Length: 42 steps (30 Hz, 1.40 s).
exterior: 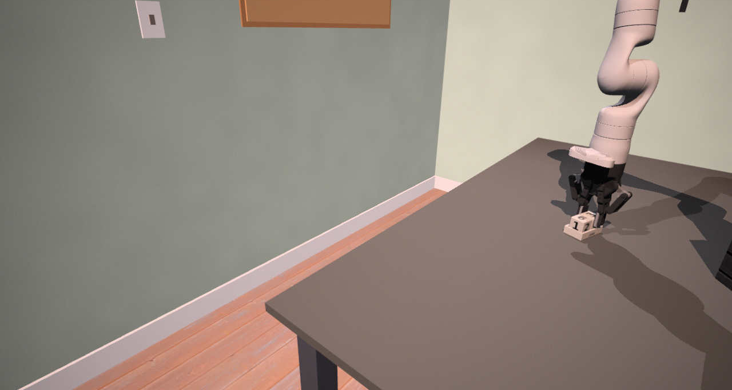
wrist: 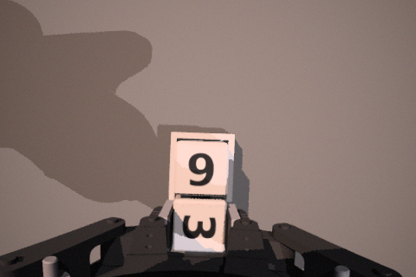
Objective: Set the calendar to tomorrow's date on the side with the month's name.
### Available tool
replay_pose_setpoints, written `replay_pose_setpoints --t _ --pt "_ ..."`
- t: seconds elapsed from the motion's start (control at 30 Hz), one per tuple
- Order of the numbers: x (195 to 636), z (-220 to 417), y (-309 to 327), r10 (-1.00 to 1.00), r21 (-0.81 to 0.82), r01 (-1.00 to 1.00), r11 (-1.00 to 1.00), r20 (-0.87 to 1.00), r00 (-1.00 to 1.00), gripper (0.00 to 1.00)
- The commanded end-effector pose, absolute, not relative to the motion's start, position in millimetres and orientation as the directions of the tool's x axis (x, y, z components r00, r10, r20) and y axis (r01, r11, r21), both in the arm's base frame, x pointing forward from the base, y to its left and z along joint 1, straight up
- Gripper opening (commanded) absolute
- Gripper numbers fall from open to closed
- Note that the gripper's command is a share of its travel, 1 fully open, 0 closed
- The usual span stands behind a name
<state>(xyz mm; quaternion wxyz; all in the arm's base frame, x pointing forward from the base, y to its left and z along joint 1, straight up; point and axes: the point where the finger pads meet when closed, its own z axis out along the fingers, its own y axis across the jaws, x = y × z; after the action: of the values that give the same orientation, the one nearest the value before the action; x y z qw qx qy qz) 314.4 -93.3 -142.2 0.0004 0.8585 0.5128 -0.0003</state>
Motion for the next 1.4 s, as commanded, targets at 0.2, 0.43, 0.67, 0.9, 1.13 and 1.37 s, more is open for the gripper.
replay_pose_setpoints --t 0.2,0.43,0.67,0.9,1.13,1.37 --pt "314.8 -142.0 -93.5 0.880 0.001 0.880 -0.474 -0.001 0.474 0.28" --pt "314.8 -141.1 -93.5 0.880 0.001 0.880 -0.474 -0.001 0.474 0.28" --pt "314.8 -128.6 -93.4 0.880 0.001 0.880 -0.474 -0.001 0.474 0.28" --pt "314.8 -88.0 -93.4 0.880 0.001 0.880 -0.474 -0.001 0.474 0.28" --pt "314.7 -52.6 -93.3 0.880 0.001 0.880 -0.474 -0.001 0.474 0.28" --pt "314.7 -42.8 -93.3 0.880 0.001 0.880 -0.474 -0.001 0.474 0.28"
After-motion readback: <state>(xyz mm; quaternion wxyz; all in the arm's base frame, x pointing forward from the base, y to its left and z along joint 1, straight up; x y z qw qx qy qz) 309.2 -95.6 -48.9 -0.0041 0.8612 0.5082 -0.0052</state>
